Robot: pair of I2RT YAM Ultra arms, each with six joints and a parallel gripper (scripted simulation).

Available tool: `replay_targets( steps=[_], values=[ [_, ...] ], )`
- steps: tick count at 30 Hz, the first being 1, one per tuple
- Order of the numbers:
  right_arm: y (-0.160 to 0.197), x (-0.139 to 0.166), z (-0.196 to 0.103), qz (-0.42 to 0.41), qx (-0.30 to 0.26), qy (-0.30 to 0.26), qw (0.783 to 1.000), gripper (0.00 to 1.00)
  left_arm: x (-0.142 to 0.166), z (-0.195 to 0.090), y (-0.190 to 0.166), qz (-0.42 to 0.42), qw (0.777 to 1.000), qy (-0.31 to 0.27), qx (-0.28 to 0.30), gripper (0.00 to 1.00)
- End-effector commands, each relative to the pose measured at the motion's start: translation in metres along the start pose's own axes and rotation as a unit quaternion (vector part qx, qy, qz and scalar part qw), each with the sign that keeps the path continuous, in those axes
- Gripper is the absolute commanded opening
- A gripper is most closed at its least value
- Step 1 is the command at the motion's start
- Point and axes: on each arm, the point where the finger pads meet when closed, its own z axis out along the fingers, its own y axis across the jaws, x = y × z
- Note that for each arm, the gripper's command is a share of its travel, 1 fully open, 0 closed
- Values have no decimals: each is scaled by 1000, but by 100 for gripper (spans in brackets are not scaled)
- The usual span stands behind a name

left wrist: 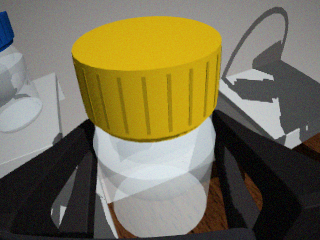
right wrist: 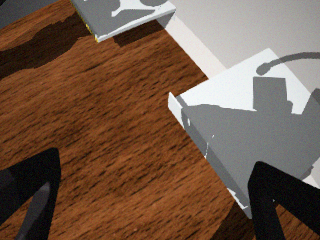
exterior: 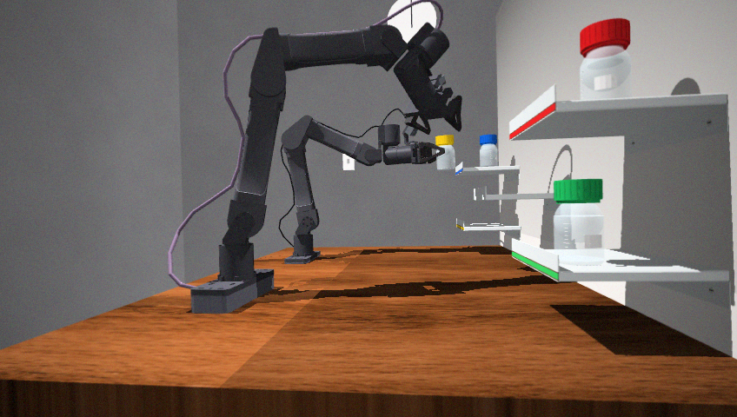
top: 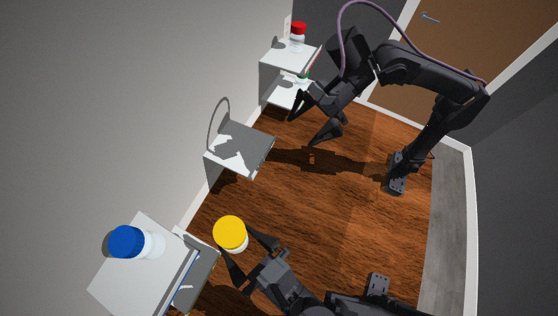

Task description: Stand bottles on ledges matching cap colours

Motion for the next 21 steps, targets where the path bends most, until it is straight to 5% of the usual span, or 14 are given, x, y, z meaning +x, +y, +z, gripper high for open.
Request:
replay_targets(
  steps=[1,8,10,15,21],
  values=[
    [12,-33,43,29,72,-48,996,88,-10,-22,31,29,998,-49,30,52],
    [136,-68,98,35,27,-97,994,88,84,-78,151,12,995,0,-96,52],
    [136,-68,98,35,27,-97,994,88,84,-78,151,12,995,0,-96,52],
    [203,-72,112,31,-9,-108,994,88,132,-74,148,-25,997,16,-68,52],
    [211,-69,110,24,-18,-102,994,88,153,-68,145,-43,997,27,-58,52]
  ],
)
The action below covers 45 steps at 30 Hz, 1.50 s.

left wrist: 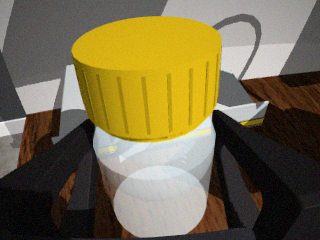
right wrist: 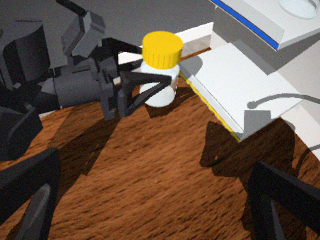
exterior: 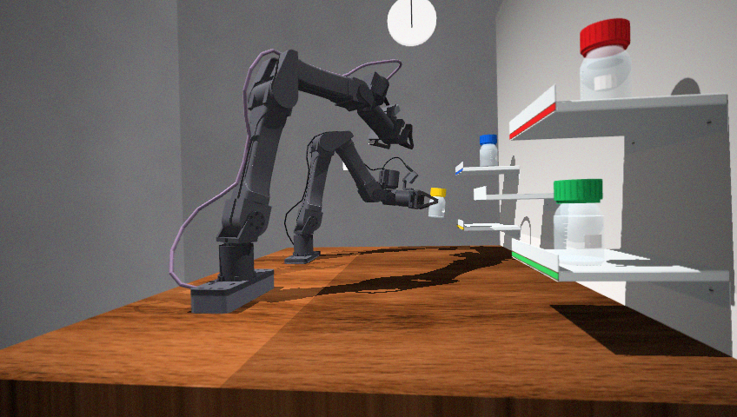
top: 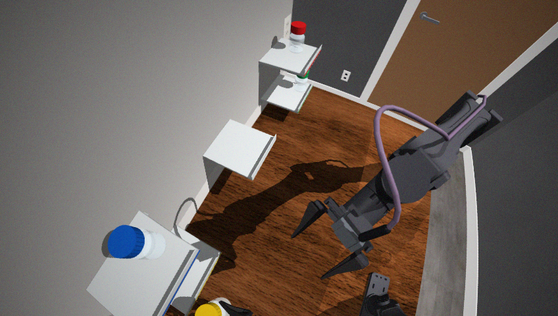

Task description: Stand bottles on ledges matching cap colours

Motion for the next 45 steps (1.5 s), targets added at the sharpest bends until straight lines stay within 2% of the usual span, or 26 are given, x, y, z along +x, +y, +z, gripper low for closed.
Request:
replay_targets(
  steps=[1,6,10,14,18,24,29,45],
  values=[
    [-13,-9,-1,10,25,-22,999,88,-14,4,-11,24,999,-33,21,52],
    [-13,-11,-1,10,25,-23,999,88,-26,2,-4,31,998,-49,-7,52],
    [-13,-11,-1,10,25,-23,999,88,-30,-2,1,27,995,-63,-75,52],
    [-13,-11,-1,10,25,-23,999,88,-27,-8,-10,14,988,-70,-137,52],
    [-13,-11,-1,10,25,-23,999,88,-24,-10,-25,7,984,-72,-165,52],
    [-13,-11,-1,10,25,-23,999,88,-26,-8,-33,10,983,-76,-169,52],
    [-13,-11,-1,10,25,-23,999,88,-17,-7,-42,6,986,-62,-156,52],
    [-13,-11,-1,10,25,-23,999,88,-19,11,-20,6,986,-62,-156,52]
  ],
)
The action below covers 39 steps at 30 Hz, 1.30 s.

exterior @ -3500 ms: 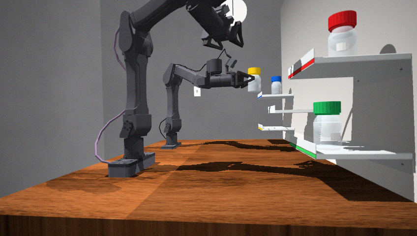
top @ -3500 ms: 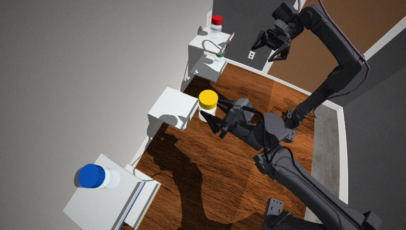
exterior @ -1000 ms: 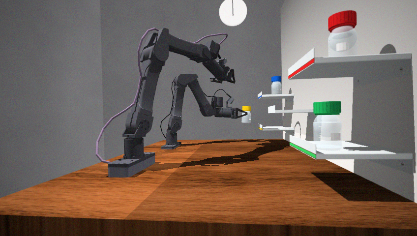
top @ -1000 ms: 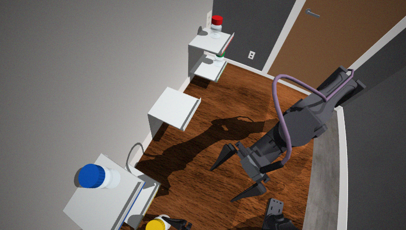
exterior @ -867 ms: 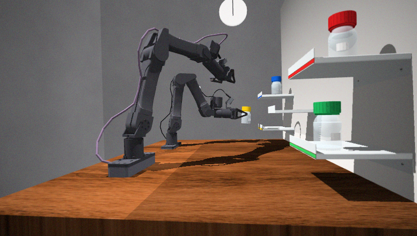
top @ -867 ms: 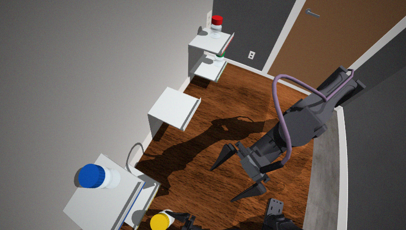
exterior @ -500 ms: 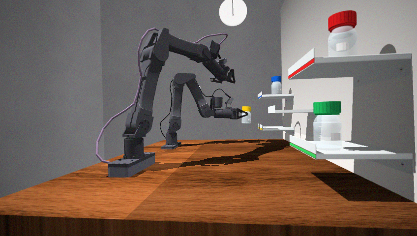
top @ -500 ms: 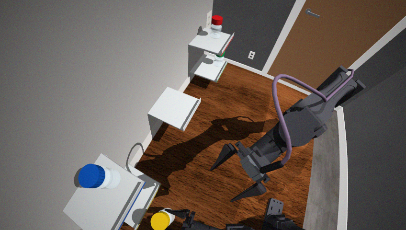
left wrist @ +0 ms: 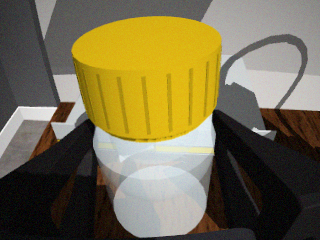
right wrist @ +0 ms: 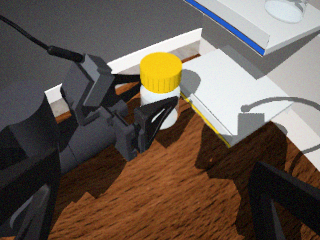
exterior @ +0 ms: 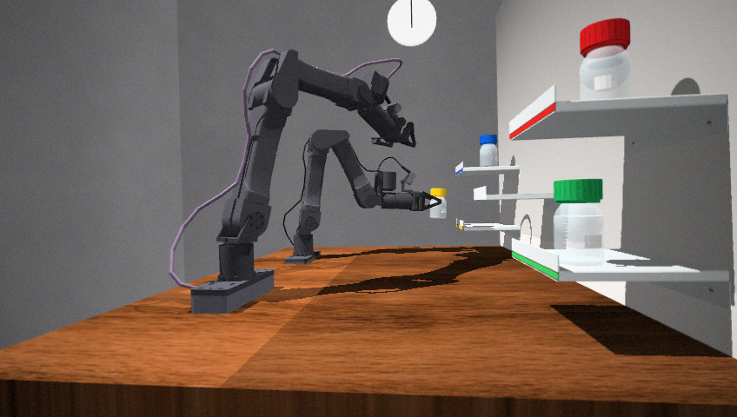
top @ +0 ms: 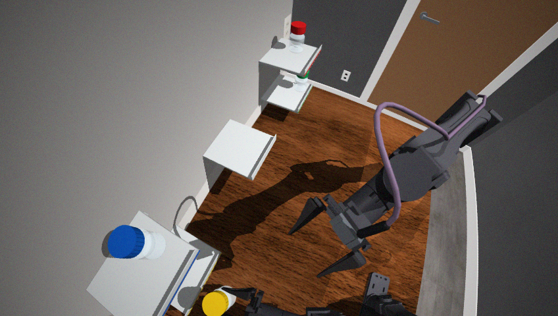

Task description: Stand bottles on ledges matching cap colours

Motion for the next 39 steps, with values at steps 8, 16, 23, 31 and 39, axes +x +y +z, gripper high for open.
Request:
replay_targets(
  steps=[8,16,23,31,39],
  values=[
    [-6,-4,-1,4,9,-9,1000,88,-22,27,19,9,1000,-30,-3,52],
    [-6,-4,-1,4,9,-9,1000,88,-23,39,26,9,999,-31,-4,52],
    [-6,-4,-1,4,9,-9,1000,88,-25,46,31,10,999,-33,-5,52],
    [-6,-4,-1,4,9,-9,1000,88,-37,45,31,13,999,-43,-5,52],
    [-6,-4,-1,4,9,-9,1000,88,-47,46,33,13,999,-43,-5,52]
  ],
)
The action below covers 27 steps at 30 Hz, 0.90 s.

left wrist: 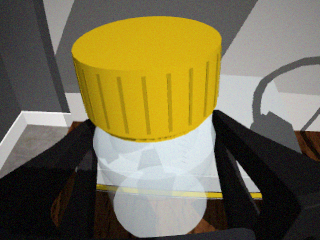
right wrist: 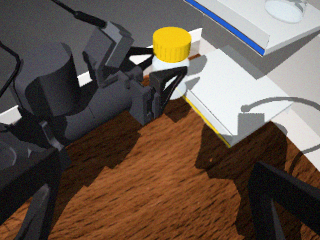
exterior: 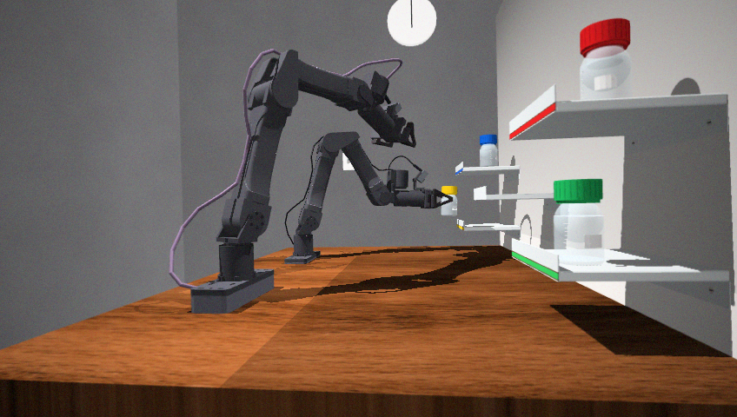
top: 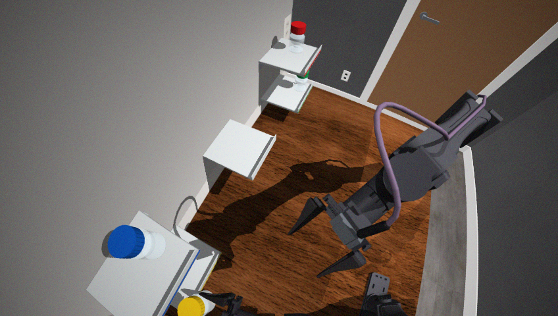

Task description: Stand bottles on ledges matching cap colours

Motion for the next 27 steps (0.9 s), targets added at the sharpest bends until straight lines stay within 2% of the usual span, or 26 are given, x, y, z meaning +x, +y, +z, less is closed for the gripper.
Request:
replay_targets(
  steps=[1,10,22,27],
  values=[
    [-6,-4,-1,4,9,-9,1000,88,-36,1,4,13,999,-41,0,52],
    [-6,-4,-1,4,9,-9,1000,88,-28,11,6,11,999,-34,-8,52],
    [-6,-4,-1,4,9,-9,1000,88,-34,61,2,18,999,-46,-5,52],
    [-6,-4,-1,4,9,-9,1000,88,-36,71,2,19,999,-51,-4,52]
  ],
)
